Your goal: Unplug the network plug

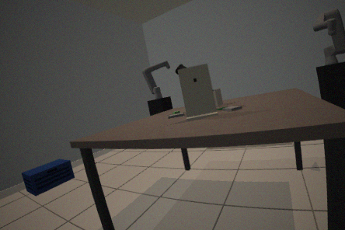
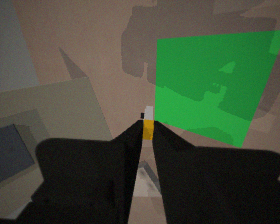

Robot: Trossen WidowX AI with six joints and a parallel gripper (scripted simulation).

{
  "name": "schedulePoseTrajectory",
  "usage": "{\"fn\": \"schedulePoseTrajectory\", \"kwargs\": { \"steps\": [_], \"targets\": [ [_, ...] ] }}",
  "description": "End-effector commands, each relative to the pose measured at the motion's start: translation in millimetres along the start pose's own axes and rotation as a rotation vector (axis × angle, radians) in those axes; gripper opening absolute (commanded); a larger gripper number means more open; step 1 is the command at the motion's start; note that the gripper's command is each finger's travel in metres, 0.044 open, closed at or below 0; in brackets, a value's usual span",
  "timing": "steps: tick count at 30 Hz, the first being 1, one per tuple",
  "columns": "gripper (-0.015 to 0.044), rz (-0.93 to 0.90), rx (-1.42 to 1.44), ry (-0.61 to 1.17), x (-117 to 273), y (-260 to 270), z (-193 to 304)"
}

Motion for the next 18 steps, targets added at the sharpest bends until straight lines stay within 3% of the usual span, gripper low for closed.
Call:
{"fn": "schedulePoseTrajectory", "kwargs": {
  "steps": [1,18],
  "targets": [
    [0.0,0.0,-0.012,-0.092,2.0,-8.6,-9.8],
    [0.0,0.003,-0.015,-0.105,-6.8,-14.4,-10.9]
  ]
}}
Point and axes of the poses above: the point midway between the two fingers, 35 mm back from their tips, its own x axis back along the fingers, its own y axis across the jaws, z = x × y, the point moved 1 cm from there along x, back along the fingers, and after that the axes turned 8 degrees about -x, right-handed, at the moved point
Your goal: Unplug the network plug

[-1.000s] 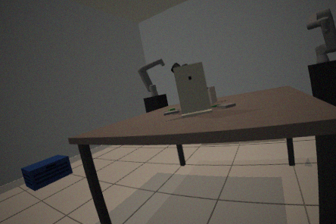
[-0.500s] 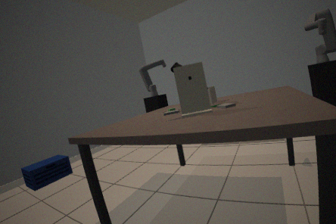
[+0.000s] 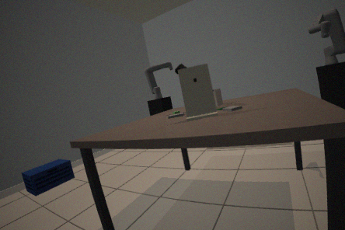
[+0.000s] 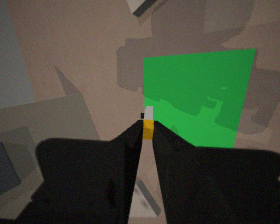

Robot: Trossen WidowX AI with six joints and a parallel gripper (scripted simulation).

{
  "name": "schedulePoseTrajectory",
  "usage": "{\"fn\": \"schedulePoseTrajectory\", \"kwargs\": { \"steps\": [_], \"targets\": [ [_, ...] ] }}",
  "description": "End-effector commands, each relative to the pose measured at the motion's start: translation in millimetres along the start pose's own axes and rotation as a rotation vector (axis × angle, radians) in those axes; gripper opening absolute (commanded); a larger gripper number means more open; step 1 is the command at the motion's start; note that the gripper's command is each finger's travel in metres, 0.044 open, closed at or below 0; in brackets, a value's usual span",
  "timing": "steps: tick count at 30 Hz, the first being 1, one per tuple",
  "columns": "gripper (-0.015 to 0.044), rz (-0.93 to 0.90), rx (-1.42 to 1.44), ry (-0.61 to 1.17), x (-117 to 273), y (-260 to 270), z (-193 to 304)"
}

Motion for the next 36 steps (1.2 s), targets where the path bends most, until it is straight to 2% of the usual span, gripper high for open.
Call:
{"fn": "schedulePoseTrajectory", "kwargs": {
  "steps": [1,36],
  "targets": [
    [0.0,0.003,0.004,0.0,-4,-3,1],
    [0.0,0.005,0.005,0.002,-29,-19,-1]
  ]
}}
Point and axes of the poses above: the point midway between the two fingers, 35 mm back from their tips, its own x axis back along the fingers, its own y axis across the jaws, z = x × y, the point moved 1 cm from there along x, back along the fingers, and after that the axes turned 8 degrees about -x, right-handed, at the moved point
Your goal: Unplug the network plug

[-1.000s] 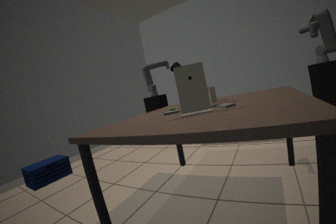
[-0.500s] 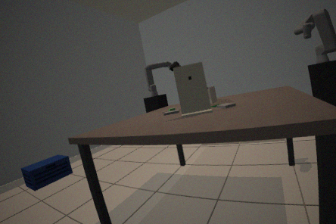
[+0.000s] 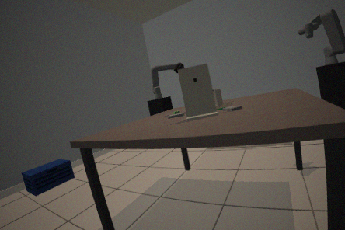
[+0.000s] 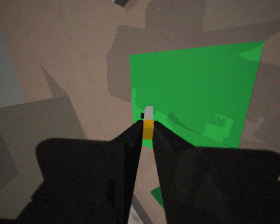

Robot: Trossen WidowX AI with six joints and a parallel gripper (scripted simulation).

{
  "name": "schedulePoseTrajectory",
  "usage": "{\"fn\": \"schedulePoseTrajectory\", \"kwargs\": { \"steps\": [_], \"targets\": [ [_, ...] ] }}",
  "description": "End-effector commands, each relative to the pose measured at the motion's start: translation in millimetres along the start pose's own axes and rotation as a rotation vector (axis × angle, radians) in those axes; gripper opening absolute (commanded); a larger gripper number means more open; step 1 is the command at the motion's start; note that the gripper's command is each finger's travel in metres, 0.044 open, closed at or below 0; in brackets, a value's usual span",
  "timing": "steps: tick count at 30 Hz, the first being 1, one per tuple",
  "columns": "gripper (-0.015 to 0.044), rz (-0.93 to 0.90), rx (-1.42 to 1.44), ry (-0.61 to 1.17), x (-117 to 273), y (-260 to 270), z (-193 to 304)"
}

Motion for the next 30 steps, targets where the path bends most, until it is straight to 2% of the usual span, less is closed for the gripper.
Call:
{"fn": "schedulePoseTrajectory", "kwargs": {
  "steps": [1,30],
  "targets": [
    [0.0,0.002,0.005,0.003,-3,-3,0],
    [0.0,-0.005,0.008,-0.003,-16,-15,-6]
  ]
}}
Point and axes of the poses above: the point midway between the two fingers, 35 mm back from their tips, its own x axis back along the fingers, its own y axis across the jaws, z = x × y, the point moved 1 cm from there along x, back along the fingers, and after that the axes turned 8 degrees about -x, right-handed, at the moved point
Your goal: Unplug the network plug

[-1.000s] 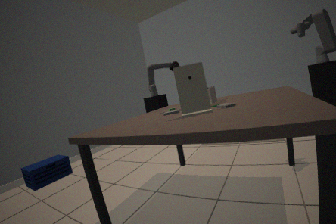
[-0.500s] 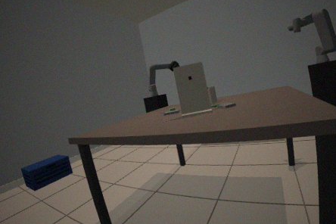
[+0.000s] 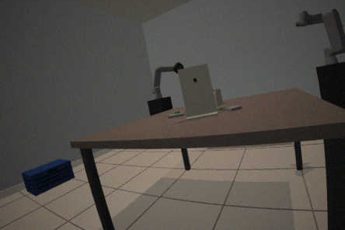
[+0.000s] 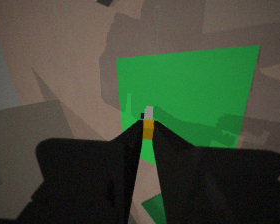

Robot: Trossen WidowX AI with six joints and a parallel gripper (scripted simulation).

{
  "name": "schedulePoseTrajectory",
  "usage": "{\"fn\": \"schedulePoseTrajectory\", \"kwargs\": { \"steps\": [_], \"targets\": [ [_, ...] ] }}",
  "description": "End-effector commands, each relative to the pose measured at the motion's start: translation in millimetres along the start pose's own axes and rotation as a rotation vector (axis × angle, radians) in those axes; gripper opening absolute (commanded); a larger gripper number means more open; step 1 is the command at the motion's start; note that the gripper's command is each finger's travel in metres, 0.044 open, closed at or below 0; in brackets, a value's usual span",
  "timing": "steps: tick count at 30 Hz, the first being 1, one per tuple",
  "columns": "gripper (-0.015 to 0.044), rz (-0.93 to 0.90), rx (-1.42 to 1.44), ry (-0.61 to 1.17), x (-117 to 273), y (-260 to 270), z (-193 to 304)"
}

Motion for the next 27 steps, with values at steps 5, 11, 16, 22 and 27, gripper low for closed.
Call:
{"fn": "schedulePoseTrajectory", "kwargs": {
  "steps": [5,11,16,22,27],
  "targets": [
    [0.0,0.0,0.004,0.003,-3.0,-2.1,-0.7],
    [0.0,0.0,0.0,0.0,-2.8,-1.6,-1.2],
    [0.0053,0.0,0.0,0.0,-2.8,-1.6,-1.2],
    [0.0156,0.0,0.0,0.0,-2.8,-1.6,-1.2],
    [0.0156,0.0,0.0,0.0,-1.8,-1.5,-0.9]
  ]
}}
Point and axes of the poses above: the point midway between the two fingers, 35 mm back from their tips, its own x axis back along the fingers, its own y axis across the jaws, z = x × y, the point moved 1 cm from there along x, back along the fingers, and after that the axes turned 8 degrees about -x, right-handed, at the moved point
